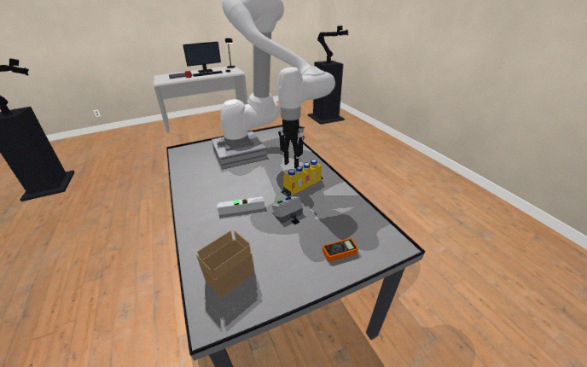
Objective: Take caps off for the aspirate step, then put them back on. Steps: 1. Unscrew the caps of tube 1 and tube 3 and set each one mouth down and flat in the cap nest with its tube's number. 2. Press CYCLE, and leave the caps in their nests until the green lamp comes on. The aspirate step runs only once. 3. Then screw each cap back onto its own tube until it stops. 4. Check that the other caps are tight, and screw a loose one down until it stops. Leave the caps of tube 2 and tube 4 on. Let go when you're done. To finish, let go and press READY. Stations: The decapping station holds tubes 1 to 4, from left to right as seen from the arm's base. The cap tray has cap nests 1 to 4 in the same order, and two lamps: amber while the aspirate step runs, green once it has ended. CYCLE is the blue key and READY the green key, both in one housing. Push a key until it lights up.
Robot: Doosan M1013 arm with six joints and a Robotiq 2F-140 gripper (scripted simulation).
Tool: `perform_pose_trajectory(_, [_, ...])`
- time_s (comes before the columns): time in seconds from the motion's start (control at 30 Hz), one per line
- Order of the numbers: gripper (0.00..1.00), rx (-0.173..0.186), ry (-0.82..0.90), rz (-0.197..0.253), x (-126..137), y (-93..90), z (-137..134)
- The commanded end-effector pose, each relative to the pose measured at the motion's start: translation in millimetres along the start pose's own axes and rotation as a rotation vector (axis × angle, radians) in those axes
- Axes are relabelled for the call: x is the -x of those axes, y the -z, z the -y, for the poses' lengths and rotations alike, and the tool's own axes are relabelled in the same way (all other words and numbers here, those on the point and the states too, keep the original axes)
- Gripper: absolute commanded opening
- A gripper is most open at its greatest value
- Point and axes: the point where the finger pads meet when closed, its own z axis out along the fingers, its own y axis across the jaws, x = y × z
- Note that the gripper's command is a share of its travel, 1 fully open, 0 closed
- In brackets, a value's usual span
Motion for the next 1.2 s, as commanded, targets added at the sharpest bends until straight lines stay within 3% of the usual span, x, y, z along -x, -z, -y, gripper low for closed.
perform_pose_trajectory(0.0, [0.41,0.001,0.0,-0.001,0.1,-7.6,0.0])
perform_pose_trajectory(0.3, [0.41,0.0,0.0,0.0,0.2,-34.1,0.0])
perform_pose_trajectory(1.17, [0.41,0.0,0.0,0.0,0.2,-43.1,0.0])
